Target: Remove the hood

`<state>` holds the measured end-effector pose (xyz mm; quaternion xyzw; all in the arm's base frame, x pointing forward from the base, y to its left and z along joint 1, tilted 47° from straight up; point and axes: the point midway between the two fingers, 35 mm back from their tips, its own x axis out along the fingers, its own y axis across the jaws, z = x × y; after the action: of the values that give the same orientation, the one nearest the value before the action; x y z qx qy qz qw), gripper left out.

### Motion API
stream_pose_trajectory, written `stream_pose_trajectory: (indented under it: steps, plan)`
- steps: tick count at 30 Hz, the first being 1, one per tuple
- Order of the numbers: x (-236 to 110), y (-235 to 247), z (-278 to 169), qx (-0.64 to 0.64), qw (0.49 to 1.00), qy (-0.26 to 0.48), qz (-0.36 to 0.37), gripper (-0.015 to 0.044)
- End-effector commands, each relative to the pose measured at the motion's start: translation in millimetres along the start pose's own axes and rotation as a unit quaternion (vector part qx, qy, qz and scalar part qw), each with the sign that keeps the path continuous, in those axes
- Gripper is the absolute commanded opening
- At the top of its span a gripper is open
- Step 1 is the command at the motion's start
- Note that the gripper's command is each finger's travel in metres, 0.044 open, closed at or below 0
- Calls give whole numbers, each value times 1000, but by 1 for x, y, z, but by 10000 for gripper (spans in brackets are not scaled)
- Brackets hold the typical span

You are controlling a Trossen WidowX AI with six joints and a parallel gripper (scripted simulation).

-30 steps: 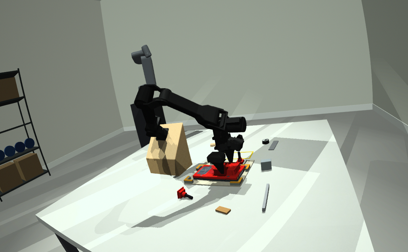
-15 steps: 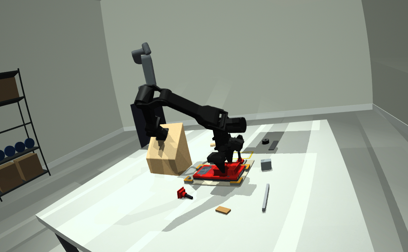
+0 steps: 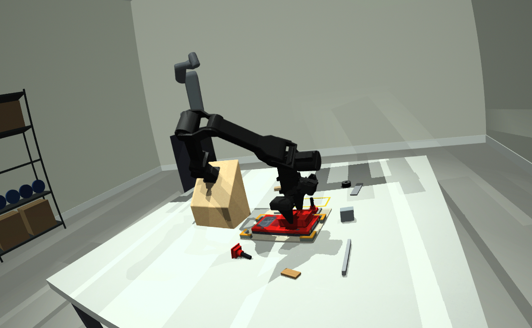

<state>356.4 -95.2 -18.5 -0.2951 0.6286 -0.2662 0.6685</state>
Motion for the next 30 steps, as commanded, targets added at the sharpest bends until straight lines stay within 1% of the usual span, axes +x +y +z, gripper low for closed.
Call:
stream_pose_trajectory:
  steps: [1, 30]
  plan:
    - [-3, 0, 0, 3, 1000, 0, 0, 0]
    - [-23, 0, 1, 2, 1000, 0, 0, 0]
